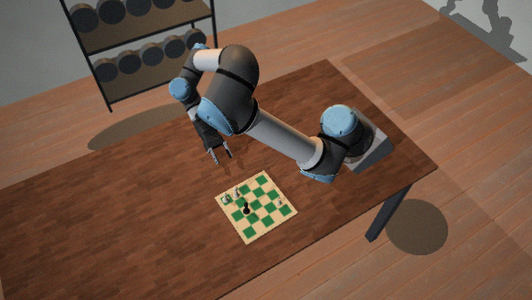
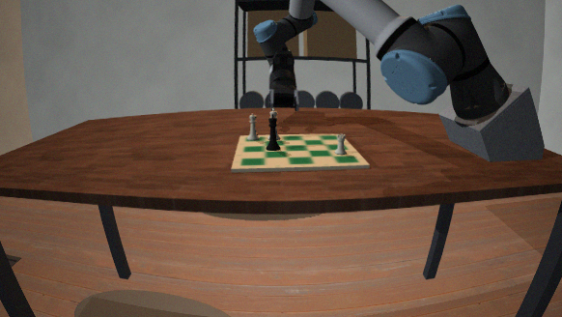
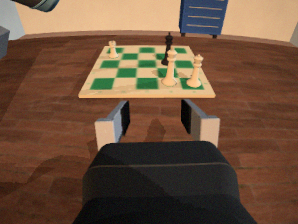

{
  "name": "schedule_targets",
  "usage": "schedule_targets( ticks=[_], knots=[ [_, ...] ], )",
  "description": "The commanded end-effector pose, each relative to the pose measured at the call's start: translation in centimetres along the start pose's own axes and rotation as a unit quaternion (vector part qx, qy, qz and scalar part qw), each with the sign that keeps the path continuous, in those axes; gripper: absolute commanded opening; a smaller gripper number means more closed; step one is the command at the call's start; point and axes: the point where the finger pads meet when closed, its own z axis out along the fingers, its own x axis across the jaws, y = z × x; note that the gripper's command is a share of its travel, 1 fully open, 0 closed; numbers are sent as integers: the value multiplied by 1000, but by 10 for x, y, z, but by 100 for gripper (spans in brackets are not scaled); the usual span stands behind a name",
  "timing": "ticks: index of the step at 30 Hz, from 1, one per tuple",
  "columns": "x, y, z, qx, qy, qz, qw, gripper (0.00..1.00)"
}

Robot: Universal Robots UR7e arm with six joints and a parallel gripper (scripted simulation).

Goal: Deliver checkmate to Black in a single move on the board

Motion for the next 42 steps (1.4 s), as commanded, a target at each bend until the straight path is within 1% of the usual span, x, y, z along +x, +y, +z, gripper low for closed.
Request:
schedule_targets(
  ticks=[1,9,42],
  knots=[
    [-2,1,2,11,-6,1,1000,100],
    [-3,2,4,17,-8,1,1000,100],
    [-3,2,4,17,-8,1,1000,100]
  ],
)
